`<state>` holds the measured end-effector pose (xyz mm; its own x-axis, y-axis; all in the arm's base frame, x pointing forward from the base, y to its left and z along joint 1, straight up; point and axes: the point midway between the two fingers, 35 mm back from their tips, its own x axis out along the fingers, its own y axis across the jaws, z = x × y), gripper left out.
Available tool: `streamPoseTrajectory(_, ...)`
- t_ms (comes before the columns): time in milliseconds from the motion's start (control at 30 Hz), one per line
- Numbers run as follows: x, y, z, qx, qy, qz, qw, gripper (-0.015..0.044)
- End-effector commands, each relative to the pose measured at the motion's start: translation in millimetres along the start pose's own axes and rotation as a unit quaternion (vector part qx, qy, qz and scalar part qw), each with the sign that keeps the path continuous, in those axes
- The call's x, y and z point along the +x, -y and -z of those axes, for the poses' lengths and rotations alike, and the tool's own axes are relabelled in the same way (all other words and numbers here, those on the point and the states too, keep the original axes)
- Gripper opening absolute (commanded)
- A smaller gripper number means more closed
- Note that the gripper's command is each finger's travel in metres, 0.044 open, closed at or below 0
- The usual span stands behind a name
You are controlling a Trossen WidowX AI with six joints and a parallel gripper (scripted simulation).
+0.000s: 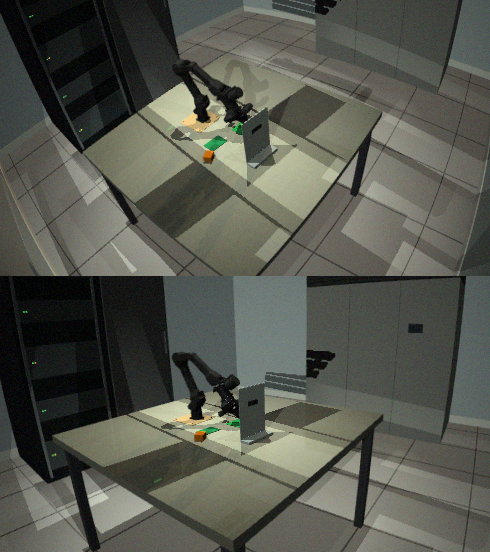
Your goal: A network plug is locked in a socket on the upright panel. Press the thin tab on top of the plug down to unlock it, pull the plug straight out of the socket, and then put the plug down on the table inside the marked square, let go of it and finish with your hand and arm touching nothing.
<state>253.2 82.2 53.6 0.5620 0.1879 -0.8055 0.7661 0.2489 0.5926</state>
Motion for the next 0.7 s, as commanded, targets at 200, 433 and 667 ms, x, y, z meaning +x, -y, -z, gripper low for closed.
streamPoseTrajectory(200,4.0,2.0,0.7,0.002,0.002,0.001,1.000,0.0000)
streamPoseTrajectory(433,3.6,0.7,1.4,0.000,0.000,0.000,1.000,0.0000)
streamPoseTrajectory(667,3.6,0.7,1.4,0.000,0.000,0.000,1.000,0.0105)
